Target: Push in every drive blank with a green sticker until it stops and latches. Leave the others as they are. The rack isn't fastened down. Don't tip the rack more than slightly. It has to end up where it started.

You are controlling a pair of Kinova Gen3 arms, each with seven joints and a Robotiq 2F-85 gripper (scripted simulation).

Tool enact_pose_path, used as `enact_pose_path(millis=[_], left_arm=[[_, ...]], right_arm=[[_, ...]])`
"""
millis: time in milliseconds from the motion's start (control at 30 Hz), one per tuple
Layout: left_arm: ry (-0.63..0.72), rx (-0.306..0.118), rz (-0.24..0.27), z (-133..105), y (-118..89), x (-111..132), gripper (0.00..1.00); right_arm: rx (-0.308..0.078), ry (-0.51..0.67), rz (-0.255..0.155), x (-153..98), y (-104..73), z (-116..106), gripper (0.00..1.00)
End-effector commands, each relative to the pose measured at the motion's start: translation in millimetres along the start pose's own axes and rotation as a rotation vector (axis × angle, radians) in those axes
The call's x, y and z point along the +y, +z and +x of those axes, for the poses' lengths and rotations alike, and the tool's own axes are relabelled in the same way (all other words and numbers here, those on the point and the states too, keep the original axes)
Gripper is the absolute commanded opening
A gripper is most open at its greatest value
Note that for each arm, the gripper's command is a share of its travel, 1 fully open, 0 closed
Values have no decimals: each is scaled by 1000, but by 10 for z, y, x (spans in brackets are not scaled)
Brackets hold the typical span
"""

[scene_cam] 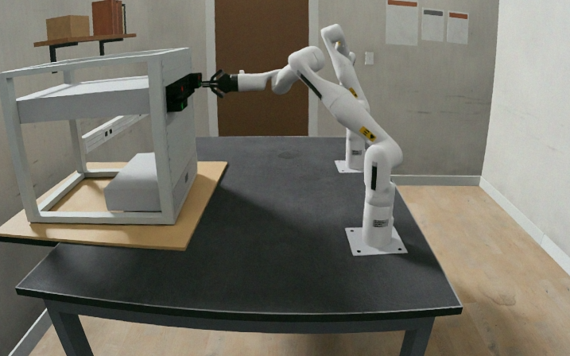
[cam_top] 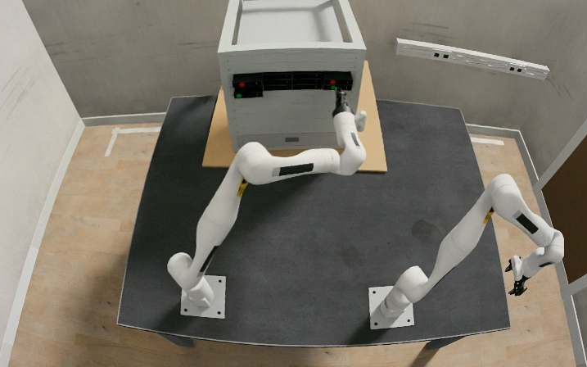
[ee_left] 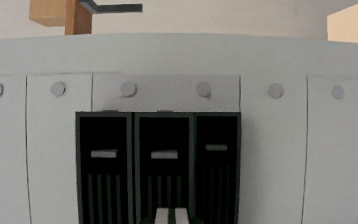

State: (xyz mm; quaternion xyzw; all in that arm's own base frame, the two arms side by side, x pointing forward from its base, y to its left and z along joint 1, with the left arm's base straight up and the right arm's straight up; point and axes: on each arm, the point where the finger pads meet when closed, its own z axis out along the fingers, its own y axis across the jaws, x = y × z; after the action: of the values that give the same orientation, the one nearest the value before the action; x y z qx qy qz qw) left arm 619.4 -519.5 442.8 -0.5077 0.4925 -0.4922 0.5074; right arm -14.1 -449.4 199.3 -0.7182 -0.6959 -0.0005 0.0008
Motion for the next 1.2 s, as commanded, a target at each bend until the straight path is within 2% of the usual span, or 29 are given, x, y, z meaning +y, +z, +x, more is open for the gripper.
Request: enact_pose_path(millis=[0,1167], left_arm=[[-2,-1,2,-5,36,-22,99],[-2,-1,2,-6,190,-23,99]], right_arm=[[-2,0,0,-1,-7,-4,1000],[-2,0,0,-1,-7,-4,1000]])
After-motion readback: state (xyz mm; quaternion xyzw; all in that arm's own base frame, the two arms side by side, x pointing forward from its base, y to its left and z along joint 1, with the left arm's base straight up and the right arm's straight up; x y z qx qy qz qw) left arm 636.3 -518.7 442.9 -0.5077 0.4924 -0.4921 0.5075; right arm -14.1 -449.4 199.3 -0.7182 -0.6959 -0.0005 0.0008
